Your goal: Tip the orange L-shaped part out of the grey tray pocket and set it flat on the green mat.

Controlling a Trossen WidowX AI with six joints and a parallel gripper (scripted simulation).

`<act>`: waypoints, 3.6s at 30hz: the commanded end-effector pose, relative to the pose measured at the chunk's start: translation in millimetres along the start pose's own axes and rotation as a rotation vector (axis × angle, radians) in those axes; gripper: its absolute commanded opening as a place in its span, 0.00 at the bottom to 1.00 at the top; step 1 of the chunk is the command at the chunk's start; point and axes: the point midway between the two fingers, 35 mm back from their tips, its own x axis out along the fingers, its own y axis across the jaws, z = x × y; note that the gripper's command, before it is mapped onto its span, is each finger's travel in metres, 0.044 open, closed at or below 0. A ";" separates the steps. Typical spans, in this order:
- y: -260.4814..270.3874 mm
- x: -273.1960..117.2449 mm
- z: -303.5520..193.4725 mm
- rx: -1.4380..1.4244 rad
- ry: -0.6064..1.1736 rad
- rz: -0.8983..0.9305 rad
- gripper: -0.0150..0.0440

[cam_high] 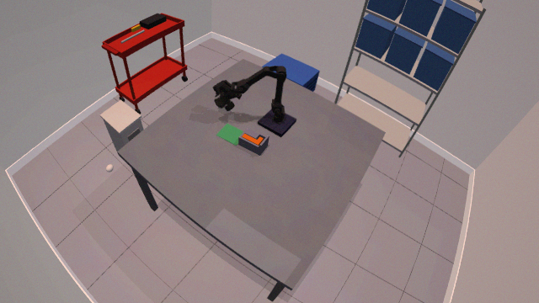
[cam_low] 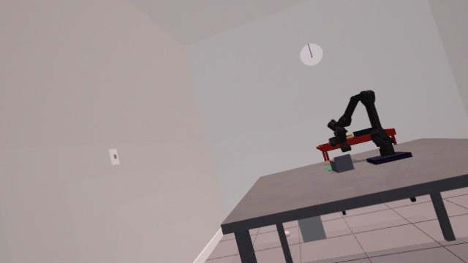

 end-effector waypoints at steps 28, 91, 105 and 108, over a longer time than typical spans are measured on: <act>224.4 -356.8 85.9 -0.086 -0.074 0.875 0.56; 306.5 -304.2 87.3 -0.086 -0.074 0.876 0.56; 224.5 -356.8 85.9 -0.086 -0.074 0.875 0.56; 228.4 -356.3 88.3 -0.077 -0.087 0.881 0.56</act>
